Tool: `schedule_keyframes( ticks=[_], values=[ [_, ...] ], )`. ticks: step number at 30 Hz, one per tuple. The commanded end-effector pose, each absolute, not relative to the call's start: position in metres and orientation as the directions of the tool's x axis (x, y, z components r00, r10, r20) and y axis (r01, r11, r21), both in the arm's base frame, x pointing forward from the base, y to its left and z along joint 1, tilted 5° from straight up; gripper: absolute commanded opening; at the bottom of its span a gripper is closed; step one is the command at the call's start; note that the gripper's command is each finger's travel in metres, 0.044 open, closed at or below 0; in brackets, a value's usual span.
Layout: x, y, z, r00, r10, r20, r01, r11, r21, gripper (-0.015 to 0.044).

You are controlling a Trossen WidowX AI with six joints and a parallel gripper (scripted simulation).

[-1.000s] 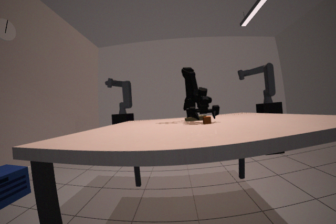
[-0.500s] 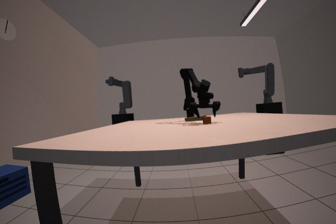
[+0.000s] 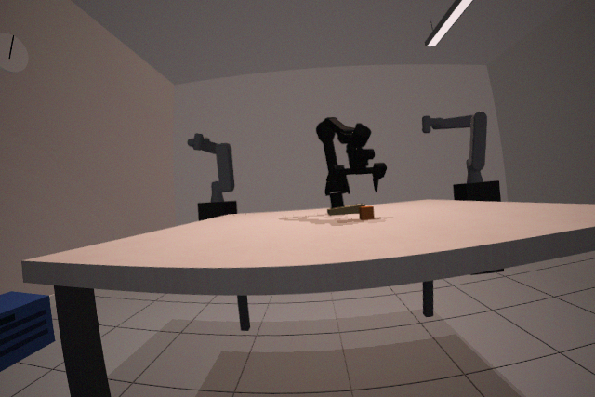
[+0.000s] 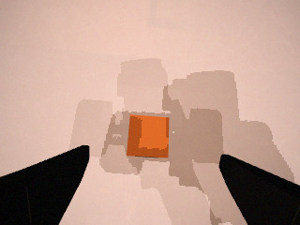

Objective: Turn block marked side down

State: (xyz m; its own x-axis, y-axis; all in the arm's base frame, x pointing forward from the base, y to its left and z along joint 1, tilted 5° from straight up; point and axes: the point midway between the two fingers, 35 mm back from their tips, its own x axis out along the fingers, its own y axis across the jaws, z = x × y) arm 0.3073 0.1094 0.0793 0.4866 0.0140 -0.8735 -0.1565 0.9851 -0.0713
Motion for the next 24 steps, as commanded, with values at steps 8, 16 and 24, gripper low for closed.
schedule_keyframes(
  ticks=[8, 16, 24],
  values=[
    [0.331, 0.117, 0.095, 0.233, -0.030, -0.972, -0.162, 0.984, -0.070, 0.0440],
    [0.344, 0.119, 0.103, -0.004, -0.064, -0.998, -0.156, 0.986, -0.063, 0.0440],
    [0.344, 0.117, 0.076, -0.009, -0.065, -0.998, -0.156, 0.986, -0.063, 0.0440]
  ],
)
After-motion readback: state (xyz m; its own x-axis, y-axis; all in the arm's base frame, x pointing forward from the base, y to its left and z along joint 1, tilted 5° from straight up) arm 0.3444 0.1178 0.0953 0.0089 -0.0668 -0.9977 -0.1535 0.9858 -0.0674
